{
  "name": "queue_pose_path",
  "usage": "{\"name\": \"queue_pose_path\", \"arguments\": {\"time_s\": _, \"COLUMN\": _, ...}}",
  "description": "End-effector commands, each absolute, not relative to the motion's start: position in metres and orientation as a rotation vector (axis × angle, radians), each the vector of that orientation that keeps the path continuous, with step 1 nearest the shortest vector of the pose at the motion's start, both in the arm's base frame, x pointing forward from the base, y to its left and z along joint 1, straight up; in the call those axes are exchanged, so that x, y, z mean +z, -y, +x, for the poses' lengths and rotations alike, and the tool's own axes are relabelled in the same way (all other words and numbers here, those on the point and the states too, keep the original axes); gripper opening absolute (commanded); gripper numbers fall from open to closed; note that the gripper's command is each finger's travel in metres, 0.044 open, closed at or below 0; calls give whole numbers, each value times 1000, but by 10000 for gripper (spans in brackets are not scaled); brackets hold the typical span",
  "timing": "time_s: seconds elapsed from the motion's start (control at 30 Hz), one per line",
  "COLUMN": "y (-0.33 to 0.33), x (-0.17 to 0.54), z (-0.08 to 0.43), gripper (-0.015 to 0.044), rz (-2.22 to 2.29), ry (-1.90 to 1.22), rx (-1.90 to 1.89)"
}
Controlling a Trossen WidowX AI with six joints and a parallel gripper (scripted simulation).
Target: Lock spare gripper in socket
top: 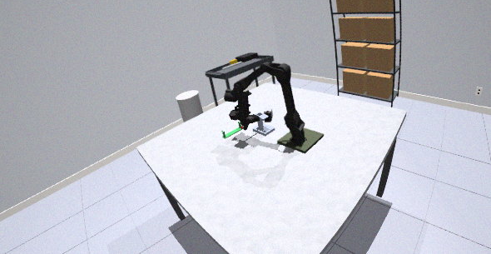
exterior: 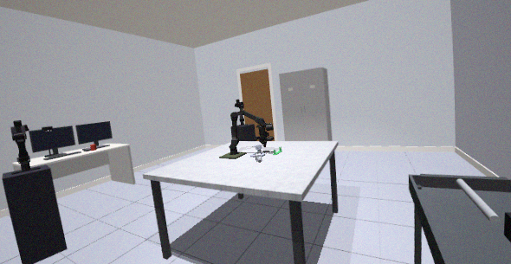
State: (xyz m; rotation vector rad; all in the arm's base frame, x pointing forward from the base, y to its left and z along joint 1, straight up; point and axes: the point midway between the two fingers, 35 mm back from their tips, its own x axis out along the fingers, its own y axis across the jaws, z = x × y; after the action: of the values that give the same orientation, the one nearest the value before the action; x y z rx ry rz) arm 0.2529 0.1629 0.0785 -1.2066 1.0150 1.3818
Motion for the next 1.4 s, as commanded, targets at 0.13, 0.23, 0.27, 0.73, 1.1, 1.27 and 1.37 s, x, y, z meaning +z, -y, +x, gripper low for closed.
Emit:
{"name": "queue_pose_path", "arguments": {"time_s": 0.13, "y": -170, "x": 80, "z": 253, "gripper": 0, "rz": -1201, "ry": -1015, "rx": 1380}}
{"name": "queue_pose_path", "arguments": {"time_s": 0.23, "y": -172, "x": 80, "z": 253, "gripper": 0, "rz": -1201, "ry": -1015, "rx": 1380}}
{"name": "queue_pose_path", "arguments": {"time_s": 0.27, "y": -173, "x": 80, "z": 253, "gripper": 0, "rz": -1201, "ry": -1015, "rx": 1380}}
{"name": "queue_pose_path", "arguments": {"time_s": 0.73, "y": -183, "x": 80, "z": 251, "gripper": 0, "rz": -1201, "ry": -1019, "rx": 1380}}
{"name": "queue_pose_path", "arguments": {"time_s": 1.1, "y": -192, "x": 80, "z": 250, "gripper": 0, "rz": -1201, "ry": -1022, "rx": 1380}}
{"name": "queue_pose_path", "arguments": {"time_s": 1.27, "y": -196, "x": 81, "z": 249, "gripper": 0, "rz": -1201, "ry": -1023, "rx": 1381}}
{"name": "queue_pose_path", "arguments": {"time_s": 1.37, "y": -199, "x": 81, "z": 249, "gripper": 0, "rz": -1201, "ry": -1025, "rx": 1382}}
